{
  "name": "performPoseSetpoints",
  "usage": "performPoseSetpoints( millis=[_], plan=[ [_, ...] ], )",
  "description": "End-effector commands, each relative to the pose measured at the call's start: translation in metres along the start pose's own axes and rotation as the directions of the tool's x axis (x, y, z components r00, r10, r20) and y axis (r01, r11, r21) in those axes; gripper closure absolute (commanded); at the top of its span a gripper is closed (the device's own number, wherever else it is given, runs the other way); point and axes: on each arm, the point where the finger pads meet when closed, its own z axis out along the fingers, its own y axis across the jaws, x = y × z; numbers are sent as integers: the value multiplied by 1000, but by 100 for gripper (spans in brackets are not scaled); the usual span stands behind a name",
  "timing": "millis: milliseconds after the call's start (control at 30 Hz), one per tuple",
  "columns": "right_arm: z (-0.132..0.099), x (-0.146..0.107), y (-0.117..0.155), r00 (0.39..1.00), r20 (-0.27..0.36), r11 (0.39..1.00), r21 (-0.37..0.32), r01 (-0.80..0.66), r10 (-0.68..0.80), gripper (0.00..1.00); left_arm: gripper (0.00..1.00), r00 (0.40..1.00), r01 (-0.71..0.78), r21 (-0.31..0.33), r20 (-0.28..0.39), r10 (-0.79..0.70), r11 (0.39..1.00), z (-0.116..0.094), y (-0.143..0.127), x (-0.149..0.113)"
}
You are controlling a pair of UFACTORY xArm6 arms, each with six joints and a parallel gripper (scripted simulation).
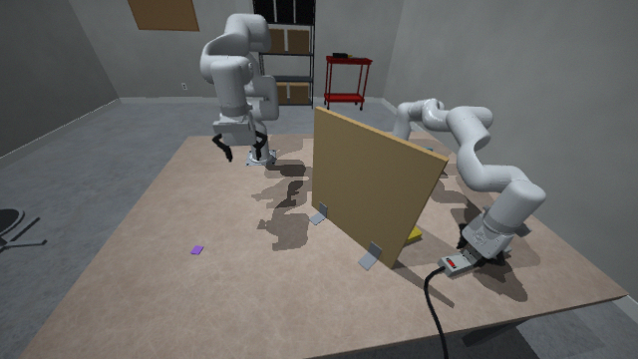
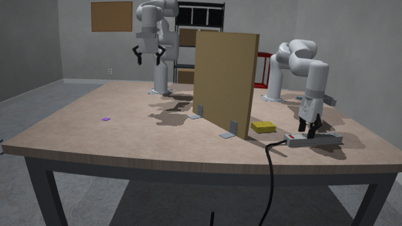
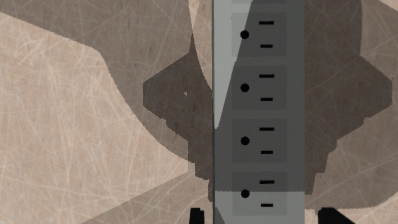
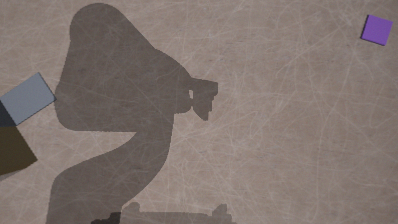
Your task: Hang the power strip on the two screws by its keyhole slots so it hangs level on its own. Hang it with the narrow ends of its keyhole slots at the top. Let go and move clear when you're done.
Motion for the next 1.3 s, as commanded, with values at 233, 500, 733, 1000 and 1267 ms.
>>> performPoseSetpoints(
  millis=[233,500,733,1000,1267],
  plan=[
    [-2,1,0,1000,-5,1000,0,0,0,0,31,1000,0,-9,2,0,1000,11,2,-1],
    [-2,1,0,1000,-5,1000,0,0,0,0,31,1000,0,-7,2,0,1000,29,2,-1],
    [-2,1,0,1000,-5,1000,0,0,0,0,31,1000,0,-9,2,0,1000,32,3,-1],
    [-2,1,0,1000,-5,1000,0,0,0,0,99,1000,0,-8,2,0,1000,31,2,-1],
    [-2,1,0,1000,-5,1000,0,0,0,0,99,1000,0,-8,2,0,1000,31,2,-1]
  ],
)
